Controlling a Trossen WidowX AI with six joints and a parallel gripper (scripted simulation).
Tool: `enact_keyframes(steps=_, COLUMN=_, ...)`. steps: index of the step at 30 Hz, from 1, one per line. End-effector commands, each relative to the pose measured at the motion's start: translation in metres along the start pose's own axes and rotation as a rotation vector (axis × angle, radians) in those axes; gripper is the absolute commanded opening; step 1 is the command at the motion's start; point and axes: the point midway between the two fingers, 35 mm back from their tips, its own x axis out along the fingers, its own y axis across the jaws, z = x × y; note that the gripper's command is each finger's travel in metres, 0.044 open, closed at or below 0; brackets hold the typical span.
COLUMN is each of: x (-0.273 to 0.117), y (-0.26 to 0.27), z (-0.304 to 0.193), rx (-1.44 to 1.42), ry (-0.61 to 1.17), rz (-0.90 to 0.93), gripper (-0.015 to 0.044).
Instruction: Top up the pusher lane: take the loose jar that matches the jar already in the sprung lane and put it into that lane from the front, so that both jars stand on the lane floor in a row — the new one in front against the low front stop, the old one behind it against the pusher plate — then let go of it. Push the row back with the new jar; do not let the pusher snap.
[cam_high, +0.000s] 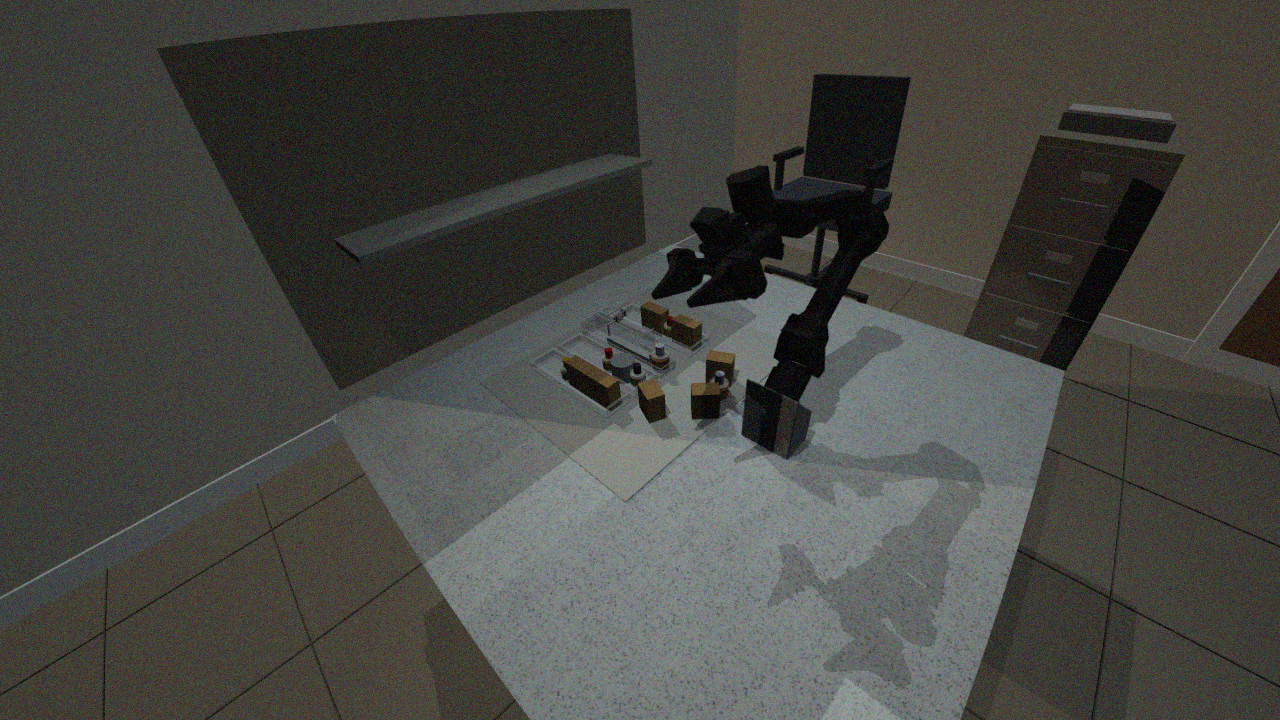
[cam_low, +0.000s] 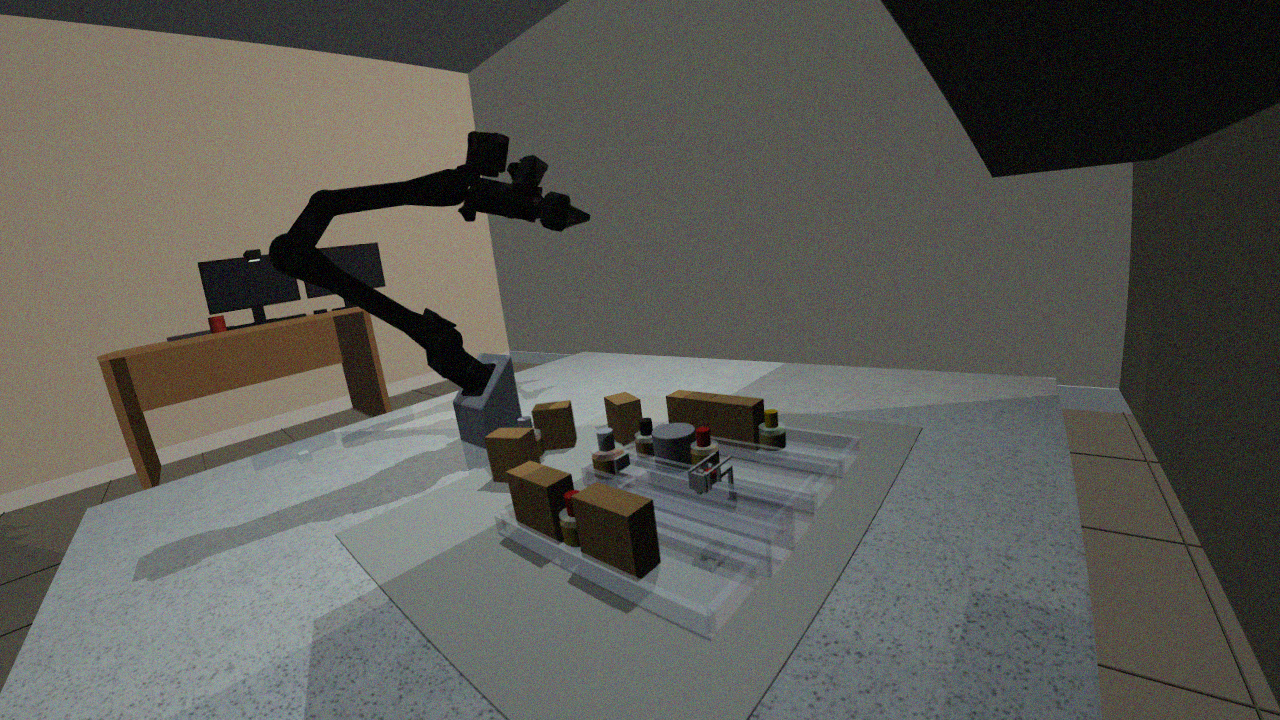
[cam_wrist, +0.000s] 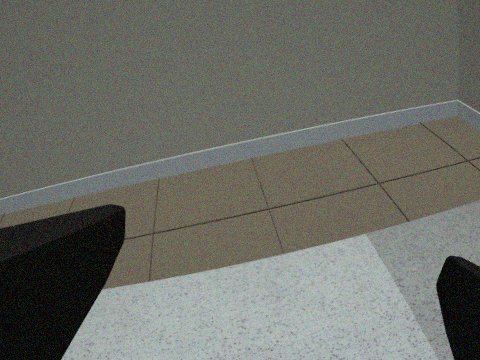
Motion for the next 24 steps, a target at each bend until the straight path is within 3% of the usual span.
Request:
enact_keyframes(steps=1, x=0.006, y=-0.064, z=-0.046, rx=0.357, ry=0.171, rz=-0.226, gripper=0.0440)
enact_keyframes(steps=12, x=-0.038, y=-0.164, z=-0.152, rx=1.065, ry=0.396, rz=-0.795, gripper=0.0440)
enact_keyframes(steps=22, x=-0.118, y=-0.198, z=-0.240, rx=1.530, ry=0.486, rz=-1.406, gripper=0.0440)
enact_keyframes(steps=24, x=-0.125, y=-0.198, z=-0.245, rx=1.556, ry=0.489, rz=-1.456, gripper=0.0440)
